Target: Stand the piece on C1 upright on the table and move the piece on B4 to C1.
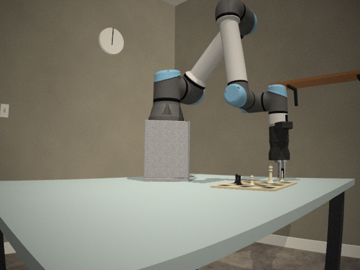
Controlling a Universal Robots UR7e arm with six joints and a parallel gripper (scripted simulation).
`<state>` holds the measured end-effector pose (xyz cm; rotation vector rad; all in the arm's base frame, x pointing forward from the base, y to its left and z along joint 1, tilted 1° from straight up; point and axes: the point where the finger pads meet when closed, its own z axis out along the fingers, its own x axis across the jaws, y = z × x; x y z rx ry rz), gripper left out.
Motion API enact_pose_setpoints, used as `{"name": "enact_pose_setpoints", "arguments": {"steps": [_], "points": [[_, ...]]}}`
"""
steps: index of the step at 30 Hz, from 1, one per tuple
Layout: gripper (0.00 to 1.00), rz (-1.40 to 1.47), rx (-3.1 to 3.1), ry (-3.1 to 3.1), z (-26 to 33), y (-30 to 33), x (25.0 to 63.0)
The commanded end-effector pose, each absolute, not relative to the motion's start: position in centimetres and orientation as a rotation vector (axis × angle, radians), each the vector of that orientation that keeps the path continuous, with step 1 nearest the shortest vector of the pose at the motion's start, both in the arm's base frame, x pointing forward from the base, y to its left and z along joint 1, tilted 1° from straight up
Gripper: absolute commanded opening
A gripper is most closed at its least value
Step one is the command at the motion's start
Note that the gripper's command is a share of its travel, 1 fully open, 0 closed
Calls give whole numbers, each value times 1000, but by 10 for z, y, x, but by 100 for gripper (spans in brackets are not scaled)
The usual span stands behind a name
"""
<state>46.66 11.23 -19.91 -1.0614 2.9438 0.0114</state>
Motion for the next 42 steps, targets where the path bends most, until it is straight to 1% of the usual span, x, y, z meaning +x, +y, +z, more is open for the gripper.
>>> {"name": "enact_pose_setpoints", "arguments": {"steps": [1, 42], "points": [[0, 11, -1061, 2942, -199, 112, 467], [0, 11, -1061, 2942, -203, 112, 467]]}}
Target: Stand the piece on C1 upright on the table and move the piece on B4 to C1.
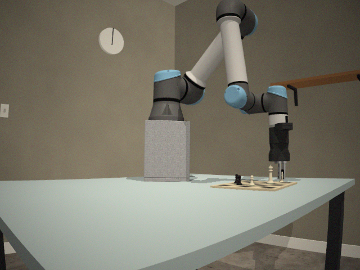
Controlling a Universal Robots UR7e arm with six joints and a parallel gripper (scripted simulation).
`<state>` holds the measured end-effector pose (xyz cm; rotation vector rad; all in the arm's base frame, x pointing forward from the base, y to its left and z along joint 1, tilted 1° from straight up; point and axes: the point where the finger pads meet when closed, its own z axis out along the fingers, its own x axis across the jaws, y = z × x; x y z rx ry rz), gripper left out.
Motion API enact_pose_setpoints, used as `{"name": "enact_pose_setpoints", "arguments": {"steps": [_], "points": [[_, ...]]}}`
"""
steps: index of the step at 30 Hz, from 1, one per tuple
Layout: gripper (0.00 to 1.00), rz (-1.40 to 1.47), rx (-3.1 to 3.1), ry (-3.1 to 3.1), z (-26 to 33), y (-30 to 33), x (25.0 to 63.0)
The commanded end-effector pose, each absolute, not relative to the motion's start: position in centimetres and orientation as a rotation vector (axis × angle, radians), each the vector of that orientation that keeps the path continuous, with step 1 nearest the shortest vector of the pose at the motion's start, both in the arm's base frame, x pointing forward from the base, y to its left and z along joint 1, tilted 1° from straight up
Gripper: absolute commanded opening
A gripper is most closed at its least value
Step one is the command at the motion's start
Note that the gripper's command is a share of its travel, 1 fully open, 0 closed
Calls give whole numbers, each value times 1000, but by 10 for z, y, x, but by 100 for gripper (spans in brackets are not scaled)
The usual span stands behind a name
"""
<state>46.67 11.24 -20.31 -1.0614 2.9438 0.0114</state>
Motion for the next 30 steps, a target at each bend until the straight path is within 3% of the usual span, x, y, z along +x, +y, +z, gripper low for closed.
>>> {"name": "enact_pose_setpoints", "arguments": {"steps": [1, 16, 17, 19, 20, 22, 23, 27, 28, 30], "points": [[0, 11, -1061, 2942, -203, 112, 467], [0, 11, -1061, 2942, -203, 112, 467], [15, 11, -1061, 2942, -203, 112, 467], [15, 11, -1061, 2942, -203, 112, 467], [29, 11, -1061, 2942, -203, 112, 467], [29, 11, -1061, 2942, -203, 112, 467], [44, 11, -1061, 2942, -203, 112, 467], [44, 11, -1061, 2942, -203, 112, 467], [58, 11, -1061, 2942, -203, 112, 467], [58, 11, -1061, 2942, -203, 112, 467]]}}
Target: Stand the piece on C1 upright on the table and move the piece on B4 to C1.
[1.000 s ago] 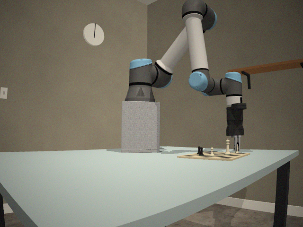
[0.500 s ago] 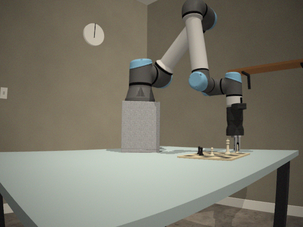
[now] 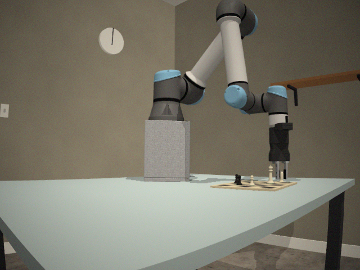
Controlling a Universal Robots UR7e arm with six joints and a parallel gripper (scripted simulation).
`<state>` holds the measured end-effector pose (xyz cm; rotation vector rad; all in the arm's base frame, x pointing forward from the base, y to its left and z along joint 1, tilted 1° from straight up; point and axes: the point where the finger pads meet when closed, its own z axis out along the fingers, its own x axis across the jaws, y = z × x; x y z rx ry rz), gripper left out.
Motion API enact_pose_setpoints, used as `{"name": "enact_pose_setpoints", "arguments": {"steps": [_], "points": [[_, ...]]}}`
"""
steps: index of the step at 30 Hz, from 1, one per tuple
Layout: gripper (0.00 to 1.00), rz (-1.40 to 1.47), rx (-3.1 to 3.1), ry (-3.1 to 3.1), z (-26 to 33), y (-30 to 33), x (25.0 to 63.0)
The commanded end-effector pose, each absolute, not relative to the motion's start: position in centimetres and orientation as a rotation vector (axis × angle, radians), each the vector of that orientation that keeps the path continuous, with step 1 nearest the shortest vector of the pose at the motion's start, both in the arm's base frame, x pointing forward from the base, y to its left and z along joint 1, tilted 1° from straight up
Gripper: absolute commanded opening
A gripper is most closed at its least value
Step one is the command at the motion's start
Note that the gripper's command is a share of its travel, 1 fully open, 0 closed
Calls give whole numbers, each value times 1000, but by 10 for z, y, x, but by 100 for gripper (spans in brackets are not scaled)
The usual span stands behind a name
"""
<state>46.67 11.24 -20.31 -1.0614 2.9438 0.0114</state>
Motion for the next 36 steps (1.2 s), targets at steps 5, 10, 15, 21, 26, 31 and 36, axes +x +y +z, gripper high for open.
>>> {"name": "enact_pose_setpoints", "arguments": {"steps": [5, 10, 15, 21, 26, 31, 36], "points": [[73, 11, -1061, 2942, -203, 112, 467], [73, 11, -1061, 2942, -203, 112, 467], [73, 11, -1061, 2942, -201, 112, 467], [73, 11, -1061, 2942, -189, 112, 467], [73, 11, -1061, 2942, -168, 112, 467], [73, 11, -1061, 2942, -153, 112, 467], [73, 11, -1061, 2942, -130, 112, 466]]}}
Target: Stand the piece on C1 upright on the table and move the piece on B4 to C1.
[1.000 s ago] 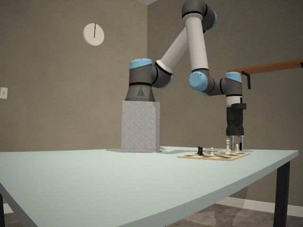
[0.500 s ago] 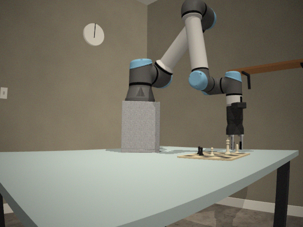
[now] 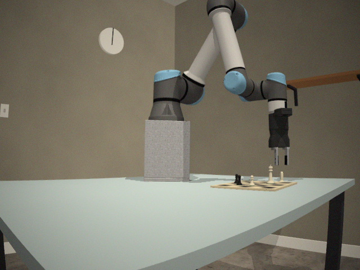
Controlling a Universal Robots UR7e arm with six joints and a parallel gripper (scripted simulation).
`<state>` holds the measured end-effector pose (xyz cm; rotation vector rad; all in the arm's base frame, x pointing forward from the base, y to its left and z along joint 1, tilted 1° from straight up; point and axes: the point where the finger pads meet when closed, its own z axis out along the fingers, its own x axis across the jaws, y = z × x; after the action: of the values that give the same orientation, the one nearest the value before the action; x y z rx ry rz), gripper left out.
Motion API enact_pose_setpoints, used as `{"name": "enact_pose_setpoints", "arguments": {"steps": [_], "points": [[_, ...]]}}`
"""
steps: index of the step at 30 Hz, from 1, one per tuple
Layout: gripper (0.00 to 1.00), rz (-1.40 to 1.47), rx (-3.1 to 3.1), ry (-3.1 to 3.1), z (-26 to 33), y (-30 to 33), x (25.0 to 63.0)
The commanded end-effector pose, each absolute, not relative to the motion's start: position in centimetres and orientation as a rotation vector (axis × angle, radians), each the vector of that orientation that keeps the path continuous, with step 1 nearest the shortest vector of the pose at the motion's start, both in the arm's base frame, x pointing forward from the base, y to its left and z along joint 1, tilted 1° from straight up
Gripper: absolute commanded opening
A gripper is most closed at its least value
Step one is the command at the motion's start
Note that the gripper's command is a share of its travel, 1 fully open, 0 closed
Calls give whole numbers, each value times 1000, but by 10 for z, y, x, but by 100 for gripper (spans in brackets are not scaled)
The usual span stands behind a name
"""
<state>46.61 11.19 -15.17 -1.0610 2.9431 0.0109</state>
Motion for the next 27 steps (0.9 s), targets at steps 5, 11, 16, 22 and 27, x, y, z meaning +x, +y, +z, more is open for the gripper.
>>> {"name": "enact_pose_setpoints", "arguments": {"steps": [5, 11, 16, 22, 27], "points": [[73, 11, -1061, 2942, -116, 111, 466], [73, 11, -1061, 2942, -113, 111, 466], [100, 11, -1061, 2942, -113, 111, 466], [100, 11, -1061, 2942, -113, 111, 466], [100, 11, -1061, 2942, -113, 111, 466]]}}
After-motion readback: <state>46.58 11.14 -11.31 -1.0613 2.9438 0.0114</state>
